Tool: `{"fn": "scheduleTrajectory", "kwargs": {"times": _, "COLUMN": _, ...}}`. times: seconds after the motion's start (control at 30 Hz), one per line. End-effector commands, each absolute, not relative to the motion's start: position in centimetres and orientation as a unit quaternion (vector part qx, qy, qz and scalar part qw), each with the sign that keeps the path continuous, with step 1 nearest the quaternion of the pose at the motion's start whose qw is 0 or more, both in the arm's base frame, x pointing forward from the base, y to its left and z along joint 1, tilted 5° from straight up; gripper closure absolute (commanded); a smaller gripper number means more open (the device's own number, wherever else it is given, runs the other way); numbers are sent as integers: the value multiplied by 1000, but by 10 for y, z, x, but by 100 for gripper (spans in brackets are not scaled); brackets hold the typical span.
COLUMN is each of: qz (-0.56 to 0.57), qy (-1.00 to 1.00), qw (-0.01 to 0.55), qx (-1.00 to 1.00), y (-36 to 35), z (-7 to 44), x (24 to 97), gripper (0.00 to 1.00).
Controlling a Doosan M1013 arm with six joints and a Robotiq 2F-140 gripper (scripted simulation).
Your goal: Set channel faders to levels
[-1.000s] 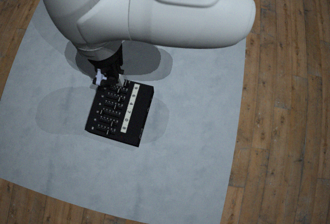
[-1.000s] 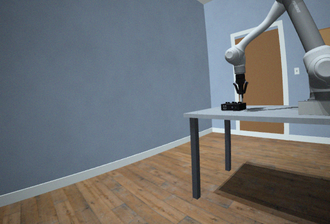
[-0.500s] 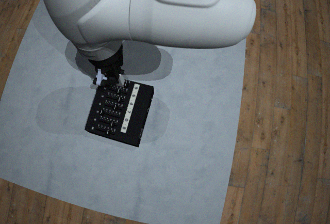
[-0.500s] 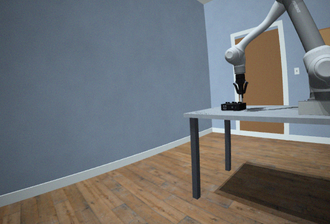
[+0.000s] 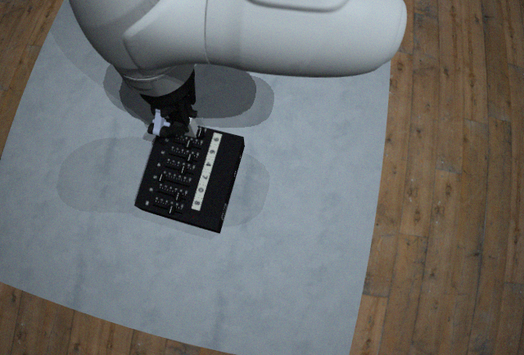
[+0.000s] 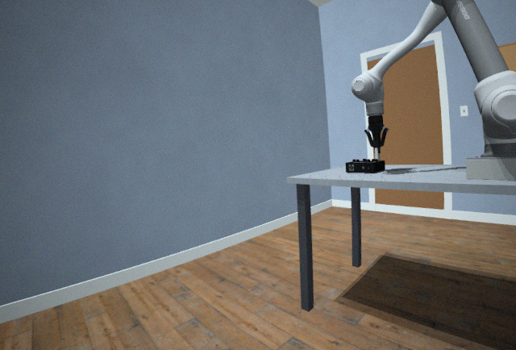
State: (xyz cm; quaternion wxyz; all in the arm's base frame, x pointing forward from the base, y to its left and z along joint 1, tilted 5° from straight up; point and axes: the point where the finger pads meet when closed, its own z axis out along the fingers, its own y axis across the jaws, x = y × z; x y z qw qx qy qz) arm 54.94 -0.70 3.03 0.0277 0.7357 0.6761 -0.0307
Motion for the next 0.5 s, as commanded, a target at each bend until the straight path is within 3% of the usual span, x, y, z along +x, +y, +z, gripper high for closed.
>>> {"fn": "scheduleTrajectory", "kwargs": {"times": 0.0, "qz": -31, "qy": 676, "qw": 28, "qx": 736, "y": -7, "z": 30, "x": 549, "gripper": 100}}
{"fn": "scheduleTrajectory", "kwargs": {"times": 0.47, "qz": -31, "qy": 676, "qw": 28, "qx": 736, "y": -12, "z": 31, "x": 549, "gripper": 100}}
